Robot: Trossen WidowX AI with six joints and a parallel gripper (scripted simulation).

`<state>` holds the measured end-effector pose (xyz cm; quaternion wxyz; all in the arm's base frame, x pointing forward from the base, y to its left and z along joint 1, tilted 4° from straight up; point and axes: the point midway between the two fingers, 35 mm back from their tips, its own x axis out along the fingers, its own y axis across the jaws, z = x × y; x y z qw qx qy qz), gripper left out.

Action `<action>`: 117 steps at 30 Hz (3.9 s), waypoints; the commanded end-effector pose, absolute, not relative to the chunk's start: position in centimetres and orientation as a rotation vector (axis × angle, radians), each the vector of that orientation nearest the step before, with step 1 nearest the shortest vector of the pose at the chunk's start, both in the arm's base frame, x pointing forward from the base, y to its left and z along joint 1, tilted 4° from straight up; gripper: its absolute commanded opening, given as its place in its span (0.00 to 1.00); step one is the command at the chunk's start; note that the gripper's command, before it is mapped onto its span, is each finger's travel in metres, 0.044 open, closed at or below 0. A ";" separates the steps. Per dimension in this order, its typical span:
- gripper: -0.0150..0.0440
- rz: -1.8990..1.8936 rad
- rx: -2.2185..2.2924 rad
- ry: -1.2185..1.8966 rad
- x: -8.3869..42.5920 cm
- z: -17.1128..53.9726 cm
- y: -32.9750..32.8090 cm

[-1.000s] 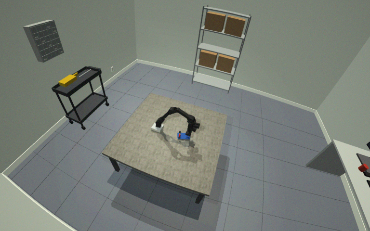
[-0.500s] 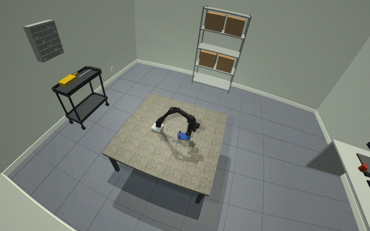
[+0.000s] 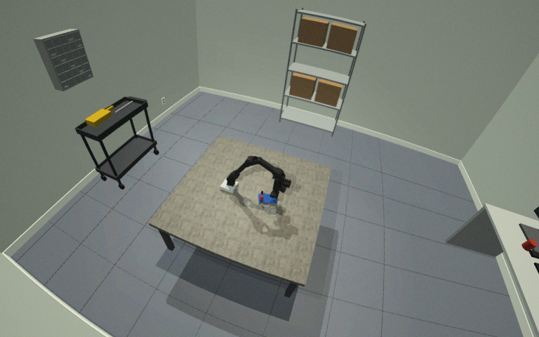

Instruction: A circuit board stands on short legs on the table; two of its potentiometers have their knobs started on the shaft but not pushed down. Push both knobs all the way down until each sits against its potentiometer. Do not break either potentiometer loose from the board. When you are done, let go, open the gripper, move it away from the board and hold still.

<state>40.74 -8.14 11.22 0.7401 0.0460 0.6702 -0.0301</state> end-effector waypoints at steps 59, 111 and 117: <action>0.25 -0.065 0.108 1.468 41.1 8.9 -8.0; 0.25 -0.065 0.108 1.468 41.1 8.4 -8.0; 0.25 -0.065 0.108 1.468 41.1 8.4 -8.0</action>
